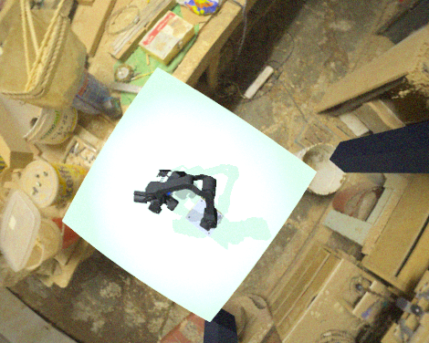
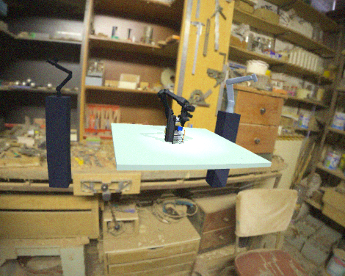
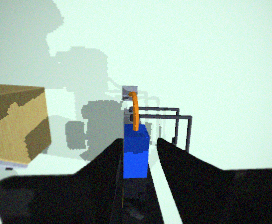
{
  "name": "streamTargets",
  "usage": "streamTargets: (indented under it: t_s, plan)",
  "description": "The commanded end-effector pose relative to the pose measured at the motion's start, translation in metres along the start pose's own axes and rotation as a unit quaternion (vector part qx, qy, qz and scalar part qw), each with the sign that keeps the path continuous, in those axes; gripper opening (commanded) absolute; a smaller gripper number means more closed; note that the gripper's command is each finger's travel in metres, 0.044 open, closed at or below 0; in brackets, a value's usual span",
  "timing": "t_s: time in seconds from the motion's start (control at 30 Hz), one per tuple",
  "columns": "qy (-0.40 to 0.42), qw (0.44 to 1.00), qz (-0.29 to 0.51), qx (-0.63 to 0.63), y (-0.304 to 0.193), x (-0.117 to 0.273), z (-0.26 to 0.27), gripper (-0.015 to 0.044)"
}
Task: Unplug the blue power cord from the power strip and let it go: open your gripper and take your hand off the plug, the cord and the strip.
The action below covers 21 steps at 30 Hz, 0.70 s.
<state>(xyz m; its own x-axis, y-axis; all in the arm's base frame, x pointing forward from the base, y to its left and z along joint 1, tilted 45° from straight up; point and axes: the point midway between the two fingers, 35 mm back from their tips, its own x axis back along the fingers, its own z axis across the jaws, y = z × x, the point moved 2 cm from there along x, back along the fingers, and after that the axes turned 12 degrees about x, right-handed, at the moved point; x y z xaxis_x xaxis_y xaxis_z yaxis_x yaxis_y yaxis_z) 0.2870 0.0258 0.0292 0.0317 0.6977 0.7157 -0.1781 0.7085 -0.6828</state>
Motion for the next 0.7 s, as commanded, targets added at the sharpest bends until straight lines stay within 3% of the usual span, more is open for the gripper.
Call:
streamTargets:
  t_s: [0.0, 0.67]
  plan:
    - [0.003, 1.000, 0.003, 0.005, -0.007, -0.002, 0.004, 0.0160]
    - [0.003, 1.000, 0.004, 0.005, -0.008, -0.014, 0.005, 0.0160]
